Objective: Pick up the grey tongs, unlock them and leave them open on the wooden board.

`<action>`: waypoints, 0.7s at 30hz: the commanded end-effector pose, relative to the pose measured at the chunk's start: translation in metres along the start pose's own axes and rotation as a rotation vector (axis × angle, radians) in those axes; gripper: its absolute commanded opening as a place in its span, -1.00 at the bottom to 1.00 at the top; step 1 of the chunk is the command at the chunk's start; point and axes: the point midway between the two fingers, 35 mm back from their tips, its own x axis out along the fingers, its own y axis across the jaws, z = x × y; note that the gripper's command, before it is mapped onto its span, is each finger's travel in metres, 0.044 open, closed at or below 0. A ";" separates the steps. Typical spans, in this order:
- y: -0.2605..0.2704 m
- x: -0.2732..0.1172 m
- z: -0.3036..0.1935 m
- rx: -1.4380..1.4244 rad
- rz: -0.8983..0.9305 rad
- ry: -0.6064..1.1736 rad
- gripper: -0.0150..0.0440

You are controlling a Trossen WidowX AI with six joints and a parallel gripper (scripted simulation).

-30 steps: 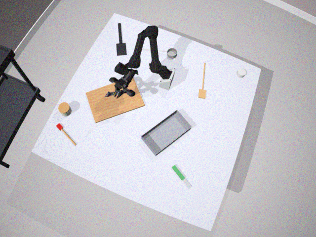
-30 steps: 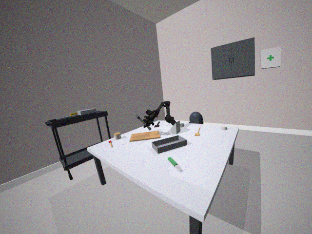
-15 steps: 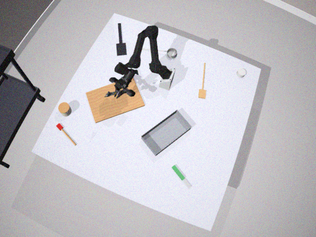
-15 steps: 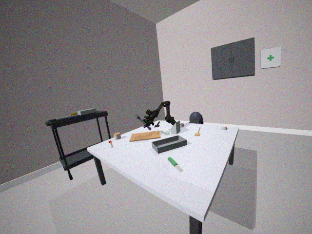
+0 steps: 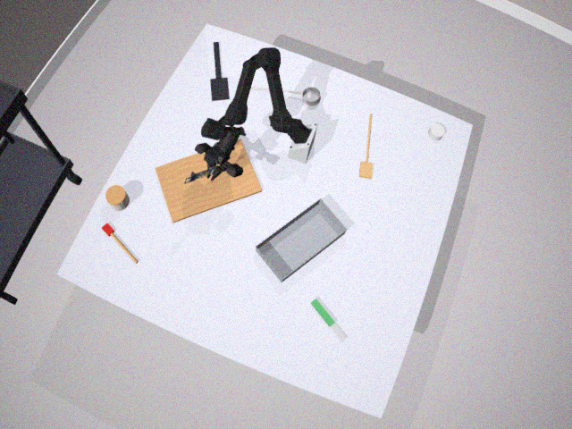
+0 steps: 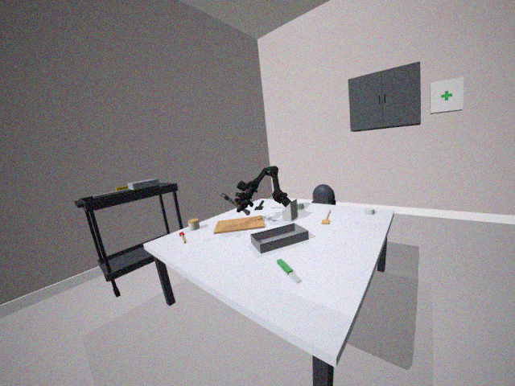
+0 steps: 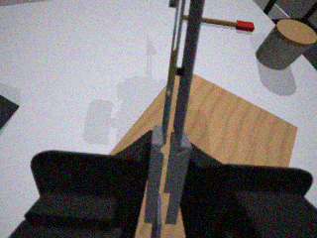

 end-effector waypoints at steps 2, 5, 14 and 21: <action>0.001 0.007 0.001 0.023 0.022 0.080 -1.00; 0.002 0.011 -0.001 0.033 0.030 0.131 -1.00; 0.003 0.020 -0.003 0.055 0.047 0.280 -1.00; 0.003 0.025 -0.006 0.062 0.047 0.393 -1.00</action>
